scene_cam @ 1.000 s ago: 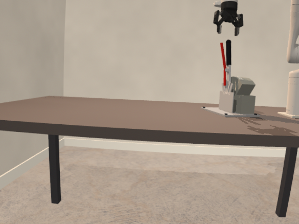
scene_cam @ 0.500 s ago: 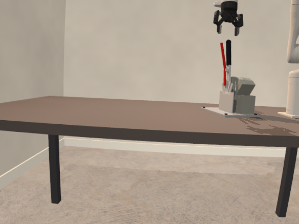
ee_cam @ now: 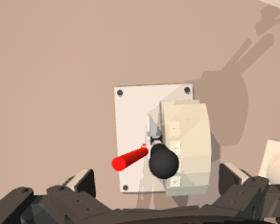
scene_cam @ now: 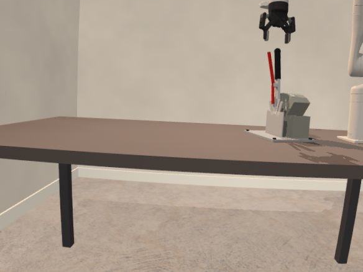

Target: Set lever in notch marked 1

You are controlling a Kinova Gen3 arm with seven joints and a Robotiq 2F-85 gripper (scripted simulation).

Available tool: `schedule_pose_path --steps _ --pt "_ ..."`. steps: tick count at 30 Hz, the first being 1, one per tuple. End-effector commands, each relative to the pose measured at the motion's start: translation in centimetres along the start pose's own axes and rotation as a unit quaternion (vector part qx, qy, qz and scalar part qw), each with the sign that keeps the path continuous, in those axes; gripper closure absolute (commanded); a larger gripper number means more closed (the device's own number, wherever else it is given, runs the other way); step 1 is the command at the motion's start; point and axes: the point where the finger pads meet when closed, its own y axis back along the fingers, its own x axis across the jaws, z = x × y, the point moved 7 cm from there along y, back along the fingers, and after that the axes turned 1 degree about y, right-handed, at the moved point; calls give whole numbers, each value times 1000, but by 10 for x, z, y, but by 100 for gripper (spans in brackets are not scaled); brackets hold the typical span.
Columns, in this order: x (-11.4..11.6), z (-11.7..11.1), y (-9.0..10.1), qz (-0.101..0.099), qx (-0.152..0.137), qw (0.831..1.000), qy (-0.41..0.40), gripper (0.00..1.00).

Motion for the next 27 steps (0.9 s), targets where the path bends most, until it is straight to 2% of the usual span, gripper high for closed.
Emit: schedule_pose_path --steps 1,14,27 --pt "0 0 0 0 0 1000 0 2" --pt "0 0 -2 0 0 1000 0 2" --pt "0 0 -16 0 0 1000 0 2"
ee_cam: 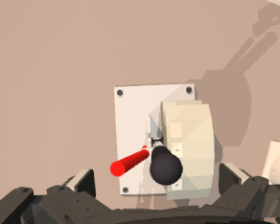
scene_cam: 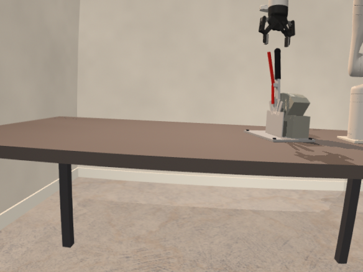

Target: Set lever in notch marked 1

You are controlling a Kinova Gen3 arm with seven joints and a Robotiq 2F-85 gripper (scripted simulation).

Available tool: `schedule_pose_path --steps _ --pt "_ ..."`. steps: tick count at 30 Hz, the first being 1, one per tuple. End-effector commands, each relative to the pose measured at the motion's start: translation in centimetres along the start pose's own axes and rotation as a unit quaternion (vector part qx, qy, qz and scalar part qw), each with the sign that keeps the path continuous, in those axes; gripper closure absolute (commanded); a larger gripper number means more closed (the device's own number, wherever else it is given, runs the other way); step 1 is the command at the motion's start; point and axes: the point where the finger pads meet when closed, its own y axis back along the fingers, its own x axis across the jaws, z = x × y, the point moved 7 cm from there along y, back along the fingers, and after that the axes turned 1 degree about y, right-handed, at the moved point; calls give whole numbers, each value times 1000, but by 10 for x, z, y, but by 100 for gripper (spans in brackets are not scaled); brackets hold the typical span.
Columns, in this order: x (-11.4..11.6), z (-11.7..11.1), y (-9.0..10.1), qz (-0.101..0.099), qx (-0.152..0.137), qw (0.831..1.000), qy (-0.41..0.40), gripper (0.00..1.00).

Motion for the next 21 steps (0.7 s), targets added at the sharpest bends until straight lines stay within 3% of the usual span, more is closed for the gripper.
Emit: schedule_pose_path --steps 1,21 --pt "1 0 -4 1 0 1000 -1 2" --pt "1 0 -41 1 0 1000 -1 2"
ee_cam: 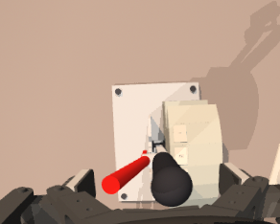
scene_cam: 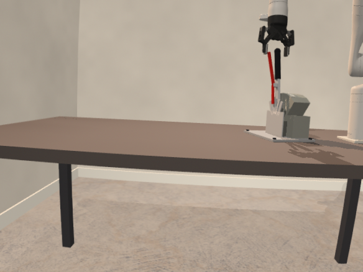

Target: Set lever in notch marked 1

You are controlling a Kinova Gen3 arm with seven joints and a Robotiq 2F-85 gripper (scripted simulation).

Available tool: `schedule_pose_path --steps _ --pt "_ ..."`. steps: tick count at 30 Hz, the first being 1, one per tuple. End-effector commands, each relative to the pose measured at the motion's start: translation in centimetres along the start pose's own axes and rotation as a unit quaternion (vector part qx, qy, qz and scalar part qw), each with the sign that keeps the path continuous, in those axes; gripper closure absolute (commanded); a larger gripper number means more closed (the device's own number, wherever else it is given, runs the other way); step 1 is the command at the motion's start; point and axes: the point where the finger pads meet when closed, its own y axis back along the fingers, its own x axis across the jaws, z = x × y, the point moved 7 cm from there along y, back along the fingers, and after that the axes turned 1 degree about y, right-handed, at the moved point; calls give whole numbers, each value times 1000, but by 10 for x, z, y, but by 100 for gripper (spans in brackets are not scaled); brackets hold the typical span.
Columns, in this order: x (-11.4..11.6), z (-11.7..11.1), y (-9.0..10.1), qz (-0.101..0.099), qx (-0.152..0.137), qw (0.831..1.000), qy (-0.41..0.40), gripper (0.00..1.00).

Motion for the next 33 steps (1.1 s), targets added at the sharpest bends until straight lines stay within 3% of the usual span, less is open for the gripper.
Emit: schedule_pose_path --steps 1,9,33 --pt "1 0 -5 2 -1 1000 -2 2" --pt "1 0 -15 2 -1 1000 -2 2" --pt "1 0 -18 2 -1 1000 -2 2"
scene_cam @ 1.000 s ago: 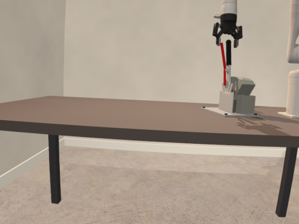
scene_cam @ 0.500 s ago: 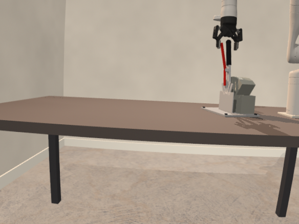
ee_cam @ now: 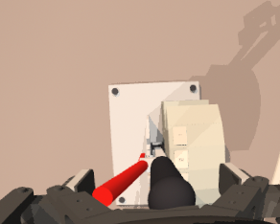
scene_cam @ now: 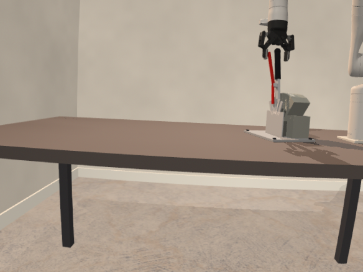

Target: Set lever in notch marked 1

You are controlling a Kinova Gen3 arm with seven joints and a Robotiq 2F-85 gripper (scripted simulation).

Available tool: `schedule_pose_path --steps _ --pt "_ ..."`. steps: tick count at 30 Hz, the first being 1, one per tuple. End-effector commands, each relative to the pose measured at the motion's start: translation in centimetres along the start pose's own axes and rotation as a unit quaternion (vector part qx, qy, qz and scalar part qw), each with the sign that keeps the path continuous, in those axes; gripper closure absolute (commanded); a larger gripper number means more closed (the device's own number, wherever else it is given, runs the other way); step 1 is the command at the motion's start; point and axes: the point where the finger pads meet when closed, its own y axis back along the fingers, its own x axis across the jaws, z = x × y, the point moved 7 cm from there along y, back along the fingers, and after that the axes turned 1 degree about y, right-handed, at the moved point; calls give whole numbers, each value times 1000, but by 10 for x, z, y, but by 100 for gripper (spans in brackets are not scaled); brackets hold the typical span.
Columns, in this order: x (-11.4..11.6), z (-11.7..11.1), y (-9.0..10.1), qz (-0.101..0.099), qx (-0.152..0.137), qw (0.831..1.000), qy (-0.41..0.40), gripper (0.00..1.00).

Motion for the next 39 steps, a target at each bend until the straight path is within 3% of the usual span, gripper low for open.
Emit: schedule_pose_path --steps 1,23,24,39 --pt "0 0 0 0 0 1000 0 2" --pt "0 0 0 0 0 1000 0 2" --pt "0 0 0 0 0 1000 0 100" --pt "0 0 0 0 0 1000 0 100"
